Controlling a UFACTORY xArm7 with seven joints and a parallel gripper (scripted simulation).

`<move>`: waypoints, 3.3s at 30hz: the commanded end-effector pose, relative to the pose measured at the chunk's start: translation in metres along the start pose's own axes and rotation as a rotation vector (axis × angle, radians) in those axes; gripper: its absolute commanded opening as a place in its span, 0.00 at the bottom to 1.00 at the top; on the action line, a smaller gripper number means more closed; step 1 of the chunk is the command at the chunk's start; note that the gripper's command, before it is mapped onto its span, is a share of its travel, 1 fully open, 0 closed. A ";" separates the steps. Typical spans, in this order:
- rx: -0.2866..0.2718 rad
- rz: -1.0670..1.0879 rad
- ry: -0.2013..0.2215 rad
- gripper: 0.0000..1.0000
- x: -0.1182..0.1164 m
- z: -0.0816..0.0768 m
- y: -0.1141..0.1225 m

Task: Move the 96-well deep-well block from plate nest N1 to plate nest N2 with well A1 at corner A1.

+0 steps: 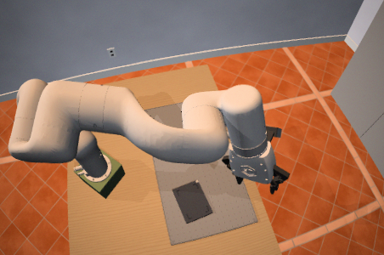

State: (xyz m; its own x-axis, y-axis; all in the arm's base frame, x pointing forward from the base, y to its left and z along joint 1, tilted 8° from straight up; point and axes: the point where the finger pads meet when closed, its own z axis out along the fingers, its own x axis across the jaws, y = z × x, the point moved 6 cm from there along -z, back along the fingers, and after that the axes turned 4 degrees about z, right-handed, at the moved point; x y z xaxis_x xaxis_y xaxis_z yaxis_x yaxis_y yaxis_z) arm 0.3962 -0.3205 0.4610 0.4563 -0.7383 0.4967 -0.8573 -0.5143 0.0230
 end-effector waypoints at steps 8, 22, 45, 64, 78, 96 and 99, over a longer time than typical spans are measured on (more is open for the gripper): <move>0.003 -0.002 0.002 1.00 -0.014 0.013 -0.041; 0.021 -0.119 -0.022 1.00 -0.039 0.031 -0.085; 0.043 -0.232 -0.055 1.00 -0.094 0.063 -0.157; 0.067 -0.341 -0.096 1.00 -0.147 0.087 -0.206; 0.093 -0.446 -0.146 1.00 -0.192 0.105 -0.237; 0.120 -0.546 -0.204 1.00 -0.255 0.126 -0.271; 0.120 -0.546 -0.205 1.00 -0.269 0.130 -0.276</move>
State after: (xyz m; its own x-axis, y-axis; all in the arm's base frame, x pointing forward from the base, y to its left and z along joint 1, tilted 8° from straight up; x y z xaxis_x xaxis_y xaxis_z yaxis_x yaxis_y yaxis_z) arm 0.5399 -0.0499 0.2183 0.8670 -0.4220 0.2650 -0.4653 -0.8759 0.1275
